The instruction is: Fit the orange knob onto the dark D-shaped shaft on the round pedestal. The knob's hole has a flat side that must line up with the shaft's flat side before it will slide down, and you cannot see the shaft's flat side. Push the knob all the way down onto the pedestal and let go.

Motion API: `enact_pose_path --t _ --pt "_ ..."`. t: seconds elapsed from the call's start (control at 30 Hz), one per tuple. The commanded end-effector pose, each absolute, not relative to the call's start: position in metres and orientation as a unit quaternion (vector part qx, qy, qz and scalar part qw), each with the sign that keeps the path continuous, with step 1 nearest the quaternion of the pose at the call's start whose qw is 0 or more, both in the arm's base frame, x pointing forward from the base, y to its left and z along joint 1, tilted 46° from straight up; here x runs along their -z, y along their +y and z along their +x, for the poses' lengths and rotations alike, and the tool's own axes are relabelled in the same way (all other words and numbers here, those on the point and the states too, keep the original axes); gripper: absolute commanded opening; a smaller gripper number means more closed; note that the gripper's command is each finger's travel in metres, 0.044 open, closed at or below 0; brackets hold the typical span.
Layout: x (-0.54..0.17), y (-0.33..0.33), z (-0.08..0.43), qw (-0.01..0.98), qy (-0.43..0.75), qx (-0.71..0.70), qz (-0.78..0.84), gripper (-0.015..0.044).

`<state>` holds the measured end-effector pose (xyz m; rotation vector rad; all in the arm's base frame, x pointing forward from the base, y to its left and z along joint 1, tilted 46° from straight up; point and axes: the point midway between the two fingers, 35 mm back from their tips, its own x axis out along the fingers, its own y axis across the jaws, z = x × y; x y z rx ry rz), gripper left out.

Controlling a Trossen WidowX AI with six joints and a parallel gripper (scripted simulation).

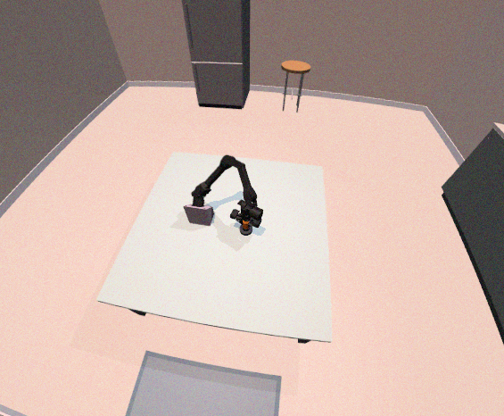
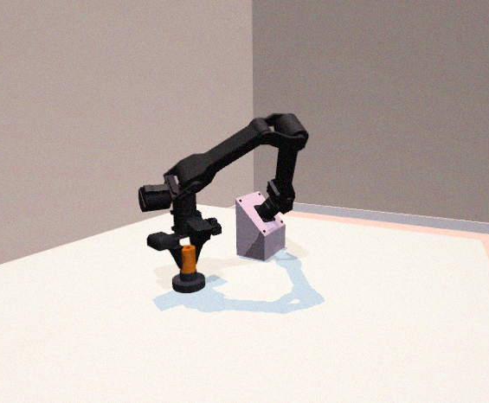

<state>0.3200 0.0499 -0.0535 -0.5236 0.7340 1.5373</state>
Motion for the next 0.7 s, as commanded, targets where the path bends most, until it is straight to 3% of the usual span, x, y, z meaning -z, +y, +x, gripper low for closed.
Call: enact_pose_path --t 0.0,0.13,0.67 --pt "0.0534 0.0497 0.3201 0.629 0.322 -0.67 -0.227 0.0" --pt "0.0534 0.0497 0.3201 0.629 0.322 -0.67 -0.227 0.0" --pt "0.0534 0.0497 0.3201 0.629 0.322 -0.67 -0.227 0.042"
